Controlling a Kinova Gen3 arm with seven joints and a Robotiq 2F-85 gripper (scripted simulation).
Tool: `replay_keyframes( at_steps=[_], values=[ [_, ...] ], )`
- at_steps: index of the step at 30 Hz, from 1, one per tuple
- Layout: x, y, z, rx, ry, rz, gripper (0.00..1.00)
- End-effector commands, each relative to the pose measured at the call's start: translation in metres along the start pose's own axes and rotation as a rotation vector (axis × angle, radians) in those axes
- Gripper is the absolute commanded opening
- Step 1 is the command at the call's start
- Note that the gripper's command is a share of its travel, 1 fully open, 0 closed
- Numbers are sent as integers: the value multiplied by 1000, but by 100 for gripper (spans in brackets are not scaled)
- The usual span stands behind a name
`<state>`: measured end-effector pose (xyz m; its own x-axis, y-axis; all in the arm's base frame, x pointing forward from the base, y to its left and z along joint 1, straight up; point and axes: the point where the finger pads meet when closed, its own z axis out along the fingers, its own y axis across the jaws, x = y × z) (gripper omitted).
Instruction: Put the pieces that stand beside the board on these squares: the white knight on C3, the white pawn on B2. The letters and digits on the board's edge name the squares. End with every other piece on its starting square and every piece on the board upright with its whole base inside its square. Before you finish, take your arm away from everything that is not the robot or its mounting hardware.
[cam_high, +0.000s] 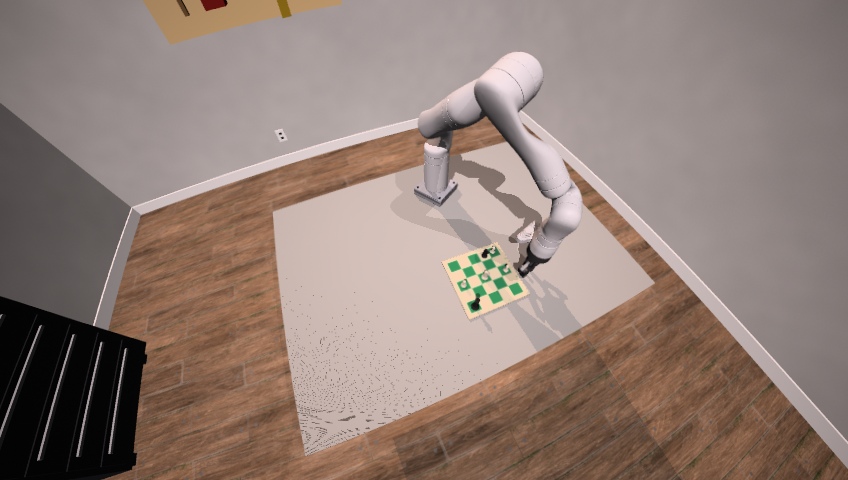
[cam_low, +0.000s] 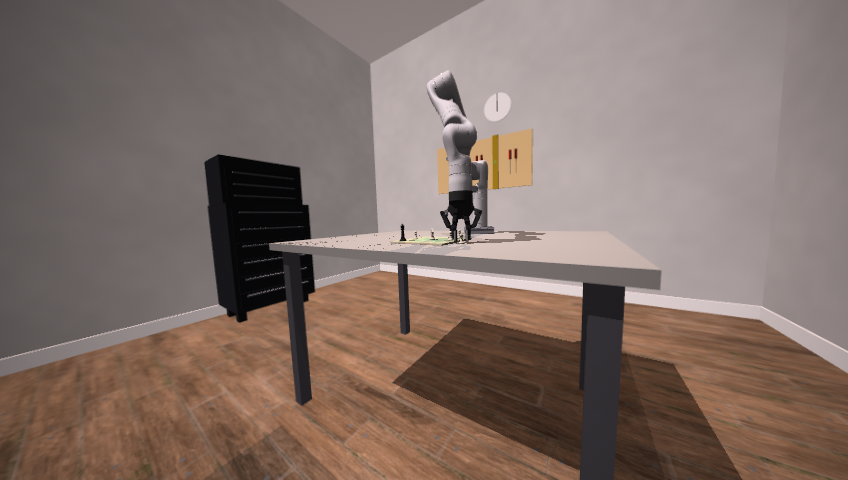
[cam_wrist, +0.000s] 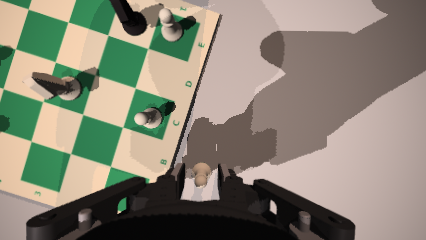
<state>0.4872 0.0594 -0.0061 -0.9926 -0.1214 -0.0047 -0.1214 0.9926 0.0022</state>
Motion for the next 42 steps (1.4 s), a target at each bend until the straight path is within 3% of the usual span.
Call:
replay_keyframes(
  at_steps=[1, 35, 42],
  values=[
    [-1, 0, -1, 0, -2, 0, 0],
    [-1, 0, -1, 0, -2, 0, 0],
    [-1, 0, -17, 0, -2, 0, 0]
  ],
)
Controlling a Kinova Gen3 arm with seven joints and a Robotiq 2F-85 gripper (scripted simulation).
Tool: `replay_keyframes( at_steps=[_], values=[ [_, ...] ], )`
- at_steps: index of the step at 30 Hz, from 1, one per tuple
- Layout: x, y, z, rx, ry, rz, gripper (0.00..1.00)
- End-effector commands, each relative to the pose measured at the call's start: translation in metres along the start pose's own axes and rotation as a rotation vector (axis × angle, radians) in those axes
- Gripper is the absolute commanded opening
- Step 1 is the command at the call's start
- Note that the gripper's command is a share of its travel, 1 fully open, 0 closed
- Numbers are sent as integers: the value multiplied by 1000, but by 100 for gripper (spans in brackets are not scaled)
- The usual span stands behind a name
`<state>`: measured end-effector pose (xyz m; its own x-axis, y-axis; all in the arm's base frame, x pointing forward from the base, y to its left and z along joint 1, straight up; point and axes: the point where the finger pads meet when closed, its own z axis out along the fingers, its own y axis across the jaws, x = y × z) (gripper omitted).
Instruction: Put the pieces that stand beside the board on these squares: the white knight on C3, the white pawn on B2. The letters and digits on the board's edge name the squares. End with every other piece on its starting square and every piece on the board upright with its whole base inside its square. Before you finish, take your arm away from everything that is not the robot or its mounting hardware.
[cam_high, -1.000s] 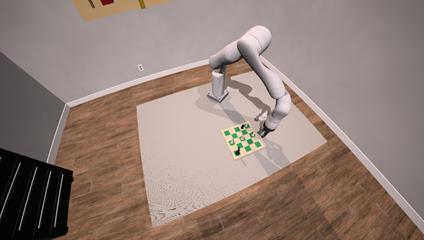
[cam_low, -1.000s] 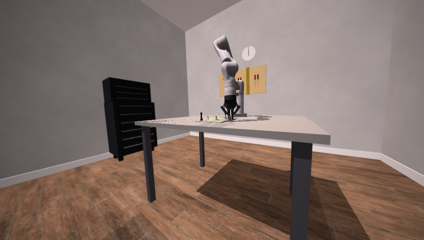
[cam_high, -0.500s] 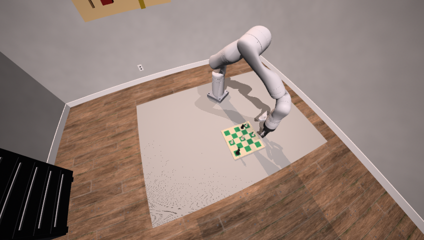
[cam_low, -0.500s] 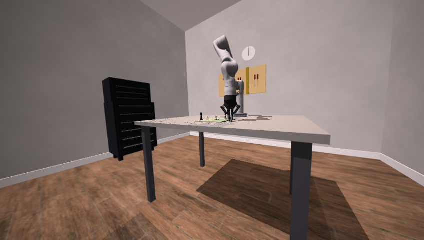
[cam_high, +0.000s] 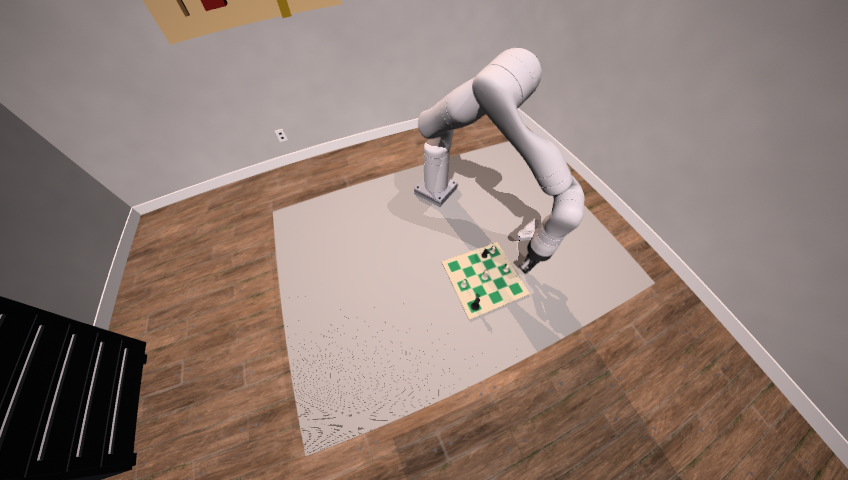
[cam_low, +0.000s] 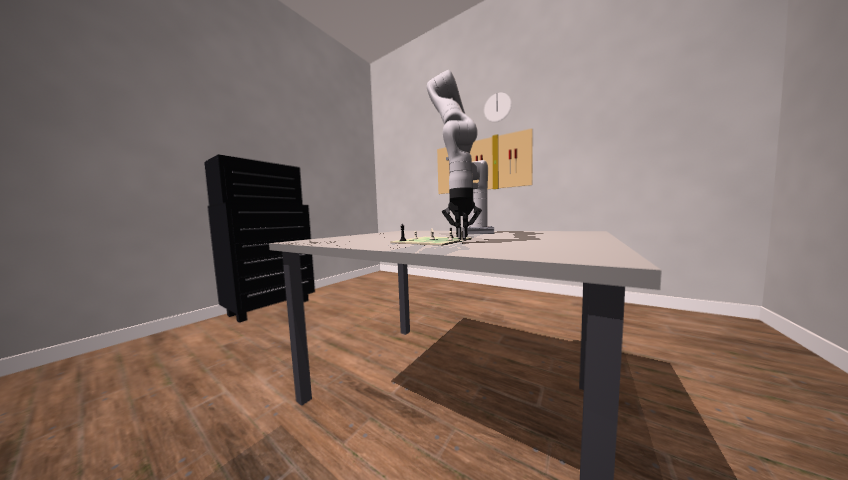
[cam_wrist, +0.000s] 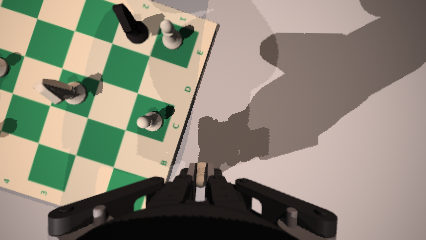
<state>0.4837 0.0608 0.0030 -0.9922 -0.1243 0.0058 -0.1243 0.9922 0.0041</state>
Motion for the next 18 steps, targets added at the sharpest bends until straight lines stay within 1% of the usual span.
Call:
replay_keyframes(
  at_steps=[1, 9, 11, 14, 18],
  values=[
    [-4, -2, -8, 2, -12, 3, 0],
    [-3, -2, -66, 2, -12, 3, 0],
    [-3, -2, -77, 2, -12, 3, 0],
    [-3, -2, -88, 2, -12, 3, 0],
    [-3, -2, -91, 2, -12, 3, 0]
  ],
)
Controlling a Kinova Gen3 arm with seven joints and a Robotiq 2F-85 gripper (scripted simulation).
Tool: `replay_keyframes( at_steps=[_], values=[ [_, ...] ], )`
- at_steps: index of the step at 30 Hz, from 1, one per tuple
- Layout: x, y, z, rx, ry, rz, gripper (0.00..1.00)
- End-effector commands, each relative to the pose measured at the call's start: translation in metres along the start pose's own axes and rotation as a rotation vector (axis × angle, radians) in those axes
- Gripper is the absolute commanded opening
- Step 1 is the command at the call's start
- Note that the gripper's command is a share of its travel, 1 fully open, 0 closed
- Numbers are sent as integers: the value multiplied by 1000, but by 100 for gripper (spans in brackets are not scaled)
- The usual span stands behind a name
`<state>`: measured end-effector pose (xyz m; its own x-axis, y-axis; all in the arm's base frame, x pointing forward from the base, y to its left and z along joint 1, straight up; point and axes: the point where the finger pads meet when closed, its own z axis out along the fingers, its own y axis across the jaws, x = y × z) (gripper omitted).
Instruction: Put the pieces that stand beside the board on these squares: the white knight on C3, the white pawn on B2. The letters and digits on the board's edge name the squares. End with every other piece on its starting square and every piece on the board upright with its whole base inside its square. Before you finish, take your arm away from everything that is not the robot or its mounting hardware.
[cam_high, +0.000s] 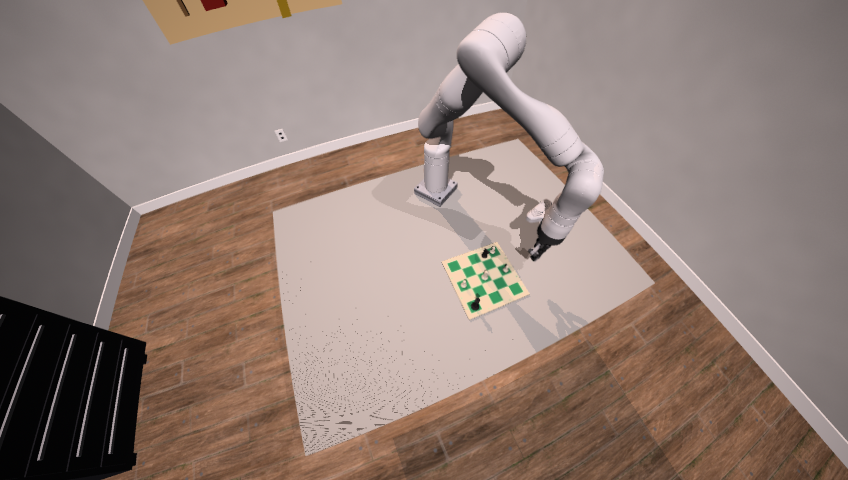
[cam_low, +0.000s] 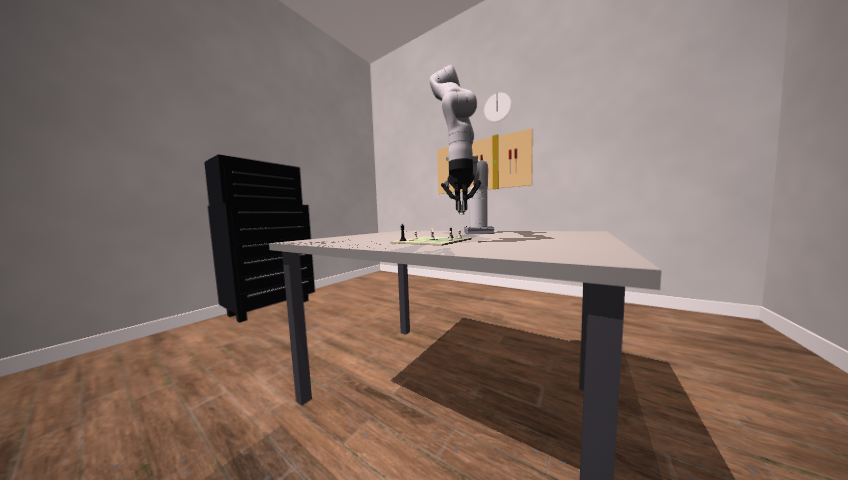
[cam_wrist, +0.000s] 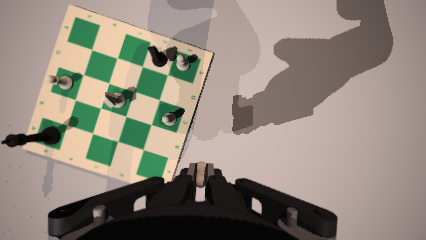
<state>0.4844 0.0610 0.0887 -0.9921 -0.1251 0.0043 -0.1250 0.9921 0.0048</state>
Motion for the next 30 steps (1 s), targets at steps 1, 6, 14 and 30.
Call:
replay_keyframes(
  at_steps=[1, 6, 14, 30],
  values=[
    [-3, -2, -6, 3, -11, 4, 0],
    [-3, -2, -6, 3, -11, 4, 0],
    [-1, -7, -6, 3, -11, -23, 0],
    [18, -74, -10, 5, -10, -372, 0]
  ],
)
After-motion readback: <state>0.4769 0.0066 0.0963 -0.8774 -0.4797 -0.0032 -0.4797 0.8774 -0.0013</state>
